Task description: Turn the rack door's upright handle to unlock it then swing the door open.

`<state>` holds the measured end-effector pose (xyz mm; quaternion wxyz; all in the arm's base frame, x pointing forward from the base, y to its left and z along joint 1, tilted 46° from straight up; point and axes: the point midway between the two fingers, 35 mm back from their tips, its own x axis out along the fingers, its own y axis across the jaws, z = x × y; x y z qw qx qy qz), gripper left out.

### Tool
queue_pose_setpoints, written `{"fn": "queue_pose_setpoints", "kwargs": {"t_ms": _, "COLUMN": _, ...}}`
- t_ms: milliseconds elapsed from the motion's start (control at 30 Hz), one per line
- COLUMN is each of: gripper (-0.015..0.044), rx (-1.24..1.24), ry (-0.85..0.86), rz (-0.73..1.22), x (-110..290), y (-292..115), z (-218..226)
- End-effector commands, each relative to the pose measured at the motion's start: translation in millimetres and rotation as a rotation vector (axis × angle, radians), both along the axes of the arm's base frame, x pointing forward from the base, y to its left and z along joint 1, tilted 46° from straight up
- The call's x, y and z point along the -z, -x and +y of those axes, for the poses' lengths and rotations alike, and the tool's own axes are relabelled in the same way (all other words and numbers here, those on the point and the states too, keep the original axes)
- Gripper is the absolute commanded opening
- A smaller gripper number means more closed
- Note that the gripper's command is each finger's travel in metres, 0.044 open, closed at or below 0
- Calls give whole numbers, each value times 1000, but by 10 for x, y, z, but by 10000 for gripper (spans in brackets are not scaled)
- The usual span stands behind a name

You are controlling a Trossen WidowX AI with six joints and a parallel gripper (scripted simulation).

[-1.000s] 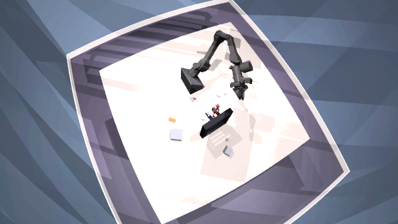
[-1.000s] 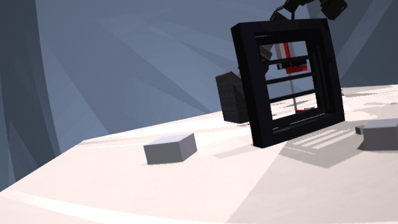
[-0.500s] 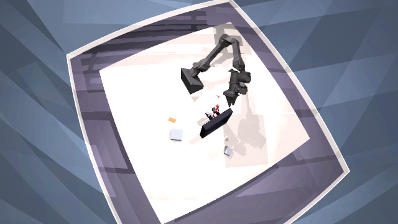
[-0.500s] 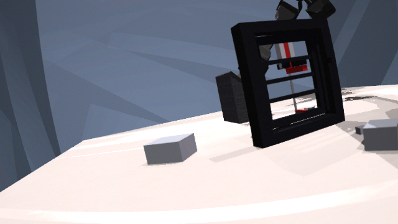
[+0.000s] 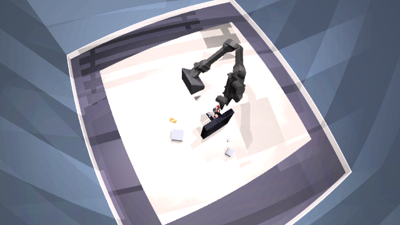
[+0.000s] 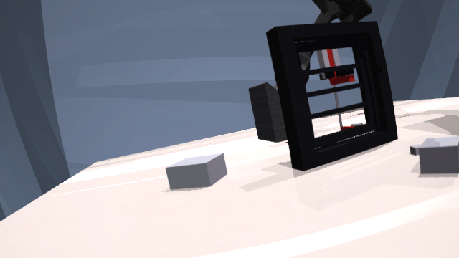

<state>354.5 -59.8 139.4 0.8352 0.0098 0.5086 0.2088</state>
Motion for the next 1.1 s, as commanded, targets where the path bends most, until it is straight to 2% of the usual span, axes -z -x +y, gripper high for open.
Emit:
{"fn": "queue_pose_setpoints", "kwargs": {"t_ms": 0, "gripper": 297, "rx": -21, "ry": -47, "rz": 48, "x": 44, "y": 20, "z": -31}}
{"fn": "queue_pose_setpoints", "kwargs": {"t_ms": 733, "gripper": 297, "rx": -57, "ry": -478, "rz": 343, "x": 228, "y": 231, "z": -237}}
{"fn": "queue_pose_setpoints", "kwargs": {"t_ms": 1067, "gripper": 297, "rx": -61, "ry": -484, "rz": 369, "x": 288, "y": 226, "z": -180}}
